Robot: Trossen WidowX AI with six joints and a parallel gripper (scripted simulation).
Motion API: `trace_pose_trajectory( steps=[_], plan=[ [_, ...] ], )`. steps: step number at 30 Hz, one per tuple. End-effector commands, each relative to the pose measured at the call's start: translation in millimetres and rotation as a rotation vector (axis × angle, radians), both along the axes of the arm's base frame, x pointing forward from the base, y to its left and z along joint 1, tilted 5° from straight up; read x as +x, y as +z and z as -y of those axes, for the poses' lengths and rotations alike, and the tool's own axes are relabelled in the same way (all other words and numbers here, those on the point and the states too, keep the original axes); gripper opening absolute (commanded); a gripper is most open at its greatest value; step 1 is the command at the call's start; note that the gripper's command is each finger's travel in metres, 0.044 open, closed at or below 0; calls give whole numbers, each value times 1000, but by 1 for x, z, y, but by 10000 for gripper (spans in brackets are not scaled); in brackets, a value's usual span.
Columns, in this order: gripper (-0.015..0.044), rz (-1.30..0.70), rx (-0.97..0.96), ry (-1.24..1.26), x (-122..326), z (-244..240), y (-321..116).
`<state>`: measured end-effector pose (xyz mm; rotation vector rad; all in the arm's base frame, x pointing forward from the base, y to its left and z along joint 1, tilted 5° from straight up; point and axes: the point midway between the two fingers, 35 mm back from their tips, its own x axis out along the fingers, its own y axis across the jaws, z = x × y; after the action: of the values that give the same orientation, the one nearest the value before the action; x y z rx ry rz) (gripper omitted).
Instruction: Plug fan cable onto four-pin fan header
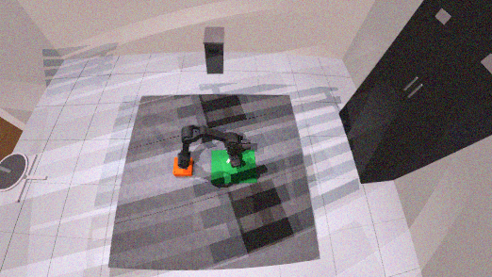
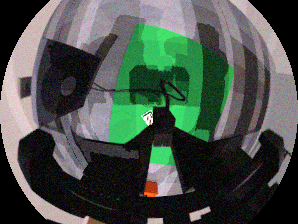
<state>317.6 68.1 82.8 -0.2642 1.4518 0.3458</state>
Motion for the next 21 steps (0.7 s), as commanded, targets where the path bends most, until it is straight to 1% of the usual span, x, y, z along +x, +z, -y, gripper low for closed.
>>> trace_pose_trajectory(
  steps=[1, 11, 14, 21],
  plan=[
    [0, 13, -16, 156, -6, -1, -1],
    [0, 36, -45, 502, -17, -3, -3],
    [0, 40, -51, 572, -20, -3, -4],
    [0, 42, -52, 589, -20, -3, -5]
  ],
)
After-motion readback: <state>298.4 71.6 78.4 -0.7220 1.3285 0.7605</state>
